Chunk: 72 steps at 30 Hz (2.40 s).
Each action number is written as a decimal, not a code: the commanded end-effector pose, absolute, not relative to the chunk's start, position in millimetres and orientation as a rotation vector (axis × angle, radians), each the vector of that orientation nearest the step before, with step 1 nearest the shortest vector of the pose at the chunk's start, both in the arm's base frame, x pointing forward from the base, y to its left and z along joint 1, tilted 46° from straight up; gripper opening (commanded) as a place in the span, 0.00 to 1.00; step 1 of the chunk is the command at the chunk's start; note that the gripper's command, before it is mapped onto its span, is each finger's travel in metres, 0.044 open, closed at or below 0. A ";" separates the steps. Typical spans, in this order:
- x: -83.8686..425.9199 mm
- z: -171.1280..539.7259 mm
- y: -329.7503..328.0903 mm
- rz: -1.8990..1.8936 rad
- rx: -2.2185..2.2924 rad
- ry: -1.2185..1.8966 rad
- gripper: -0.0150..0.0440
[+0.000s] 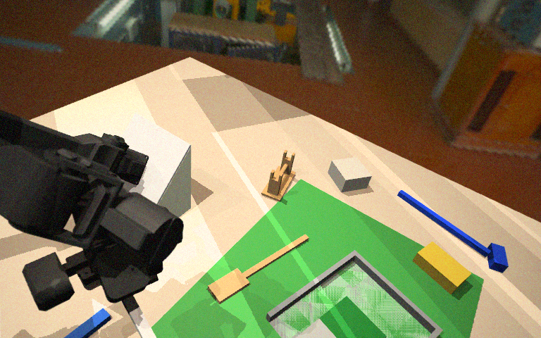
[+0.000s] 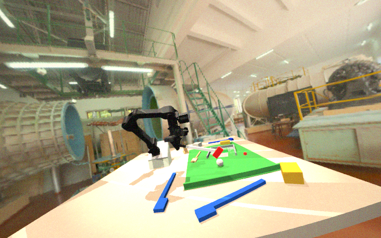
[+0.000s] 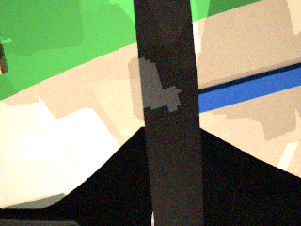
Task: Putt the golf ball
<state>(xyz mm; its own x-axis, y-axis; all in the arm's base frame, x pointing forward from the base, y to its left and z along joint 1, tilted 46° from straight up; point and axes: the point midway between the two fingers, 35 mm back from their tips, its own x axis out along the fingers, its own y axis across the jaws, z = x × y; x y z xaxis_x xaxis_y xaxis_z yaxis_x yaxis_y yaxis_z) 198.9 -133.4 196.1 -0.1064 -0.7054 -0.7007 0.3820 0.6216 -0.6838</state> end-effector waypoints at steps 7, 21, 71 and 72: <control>195.1 184.1 -149.7 -0.956 -0.285 1.380 0.25; 191.8 166.1 -168.8 -0.959 -0.287 1.378 0.25; 213.4 121.3 -162.7 -0.948 -0.269 1.388 0.25; 218.1 112.8 -154.7 -0.947 -0.269 1.388 0.25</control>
<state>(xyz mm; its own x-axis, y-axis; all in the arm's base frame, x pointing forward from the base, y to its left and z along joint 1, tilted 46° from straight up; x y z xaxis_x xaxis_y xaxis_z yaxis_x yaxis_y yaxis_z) 202.9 -178.5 141.6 -0.0966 -0.7030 -0.7046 0.4195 0.6132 -0.6693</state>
